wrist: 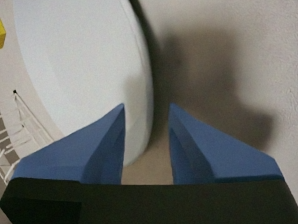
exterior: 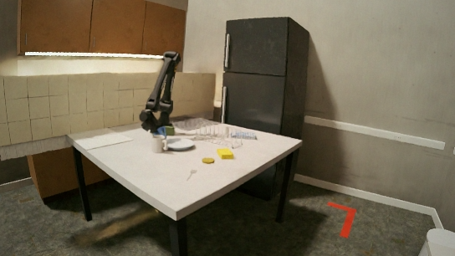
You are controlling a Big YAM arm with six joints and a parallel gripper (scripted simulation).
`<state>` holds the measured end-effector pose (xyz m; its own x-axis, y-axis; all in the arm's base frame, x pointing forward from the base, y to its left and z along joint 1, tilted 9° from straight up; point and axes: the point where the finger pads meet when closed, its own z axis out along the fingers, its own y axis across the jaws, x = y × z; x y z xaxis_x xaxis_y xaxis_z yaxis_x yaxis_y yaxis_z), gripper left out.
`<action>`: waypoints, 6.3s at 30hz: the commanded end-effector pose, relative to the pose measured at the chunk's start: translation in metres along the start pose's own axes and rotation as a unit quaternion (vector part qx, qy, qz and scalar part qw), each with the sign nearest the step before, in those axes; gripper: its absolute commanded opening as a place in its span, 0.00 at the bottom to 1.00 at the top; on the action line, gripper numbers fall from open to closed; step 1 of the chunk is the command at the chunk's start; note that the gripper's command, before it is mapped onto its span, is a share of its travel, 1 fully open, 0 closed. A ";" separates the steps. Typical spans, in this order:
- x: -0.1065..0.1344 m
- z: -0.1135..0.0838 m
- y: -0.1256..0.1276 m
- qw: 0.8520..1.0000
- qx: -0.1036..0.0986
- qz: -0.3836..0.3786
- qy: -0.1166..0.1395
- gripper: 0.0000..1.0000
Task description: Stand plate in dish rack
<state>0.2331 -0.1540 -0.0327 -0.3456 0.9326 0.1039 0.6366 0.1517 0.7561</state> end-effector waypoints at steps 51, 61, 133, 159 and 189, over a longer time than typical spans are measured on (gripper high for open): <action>0.006 0.026 -0.003 1.000 0.002 0.004 0.003 0.26; 0.006 0.027 -0.003 1.000 0.001 0.004 0.001 0.26; 0.005 0.027 -0.003 1.000 0.001 0.002 0.000 0.00; 0.005 0.027 -0.003 1.000 0.001 0.002 0.000 0.00; 0.004 0.025 0.001 1.000 0.001 -0.003 -0.003 0.00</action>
<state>0.2489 -0.1462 -0.0479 -0.3410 0.9345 0.1024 0.6354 0.1489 0.7577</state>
